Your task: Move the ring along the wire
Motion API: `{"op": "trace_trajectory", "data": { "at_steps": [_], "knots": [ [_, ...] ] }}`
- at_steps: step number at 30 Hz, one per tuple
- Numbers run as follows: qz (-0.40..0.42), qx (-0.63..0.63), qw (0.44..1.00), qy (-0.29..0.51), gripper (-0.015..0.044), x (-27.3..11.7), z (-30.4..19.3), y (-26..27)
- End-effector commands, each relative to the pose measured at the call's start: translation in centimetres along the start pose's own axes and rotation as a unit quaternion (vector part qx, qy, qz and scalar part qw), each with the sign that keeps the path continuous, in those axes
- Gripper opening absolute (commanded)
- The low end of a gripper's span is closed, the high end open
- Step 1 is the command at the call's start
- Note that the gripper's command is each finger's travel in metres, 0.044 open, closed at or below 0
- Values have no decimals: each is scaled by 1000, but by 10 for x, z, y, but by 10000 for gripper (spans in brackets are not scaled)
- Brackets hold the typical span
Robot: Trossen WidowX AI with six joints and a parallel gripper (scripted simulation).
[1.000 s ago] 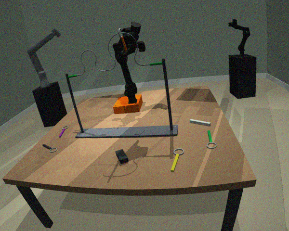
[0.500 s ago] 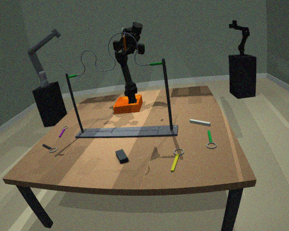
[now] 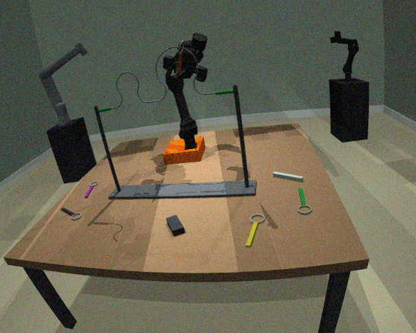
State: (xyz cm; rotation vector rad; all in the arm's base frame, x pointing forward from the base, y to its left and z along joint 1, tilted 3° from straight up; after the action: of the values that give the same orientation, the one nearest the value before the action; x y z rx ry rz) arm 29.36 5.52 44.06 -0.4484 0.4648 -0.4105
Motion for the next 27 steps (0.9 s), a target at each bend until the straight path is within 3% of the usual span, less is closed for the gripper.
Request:
{"op": "trace_trajectory", "data": {
  "at_steps": [1, 27],
  "knots": [
    [-17, -26, 1000, -2, -150, 0, 0, -2],
    [-96, -166, 981, -15, -150, 1, 0, -11]
  ]
}}
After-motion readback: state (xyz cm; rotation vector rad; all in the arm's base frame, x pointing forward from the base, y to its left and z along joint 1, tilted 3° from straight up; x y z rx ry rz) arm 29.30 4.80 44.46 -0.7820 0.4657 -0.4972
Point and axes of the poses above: the point midway between the two fingers, 35 mm back from their tips, its own x axis out along the fingers, its own y axis across the jaws, z = x × y, the point moved 1 cm from there along -x, back along the fingers, and after that the axes turned 4 degrees about -x, right-handed, at the moved point
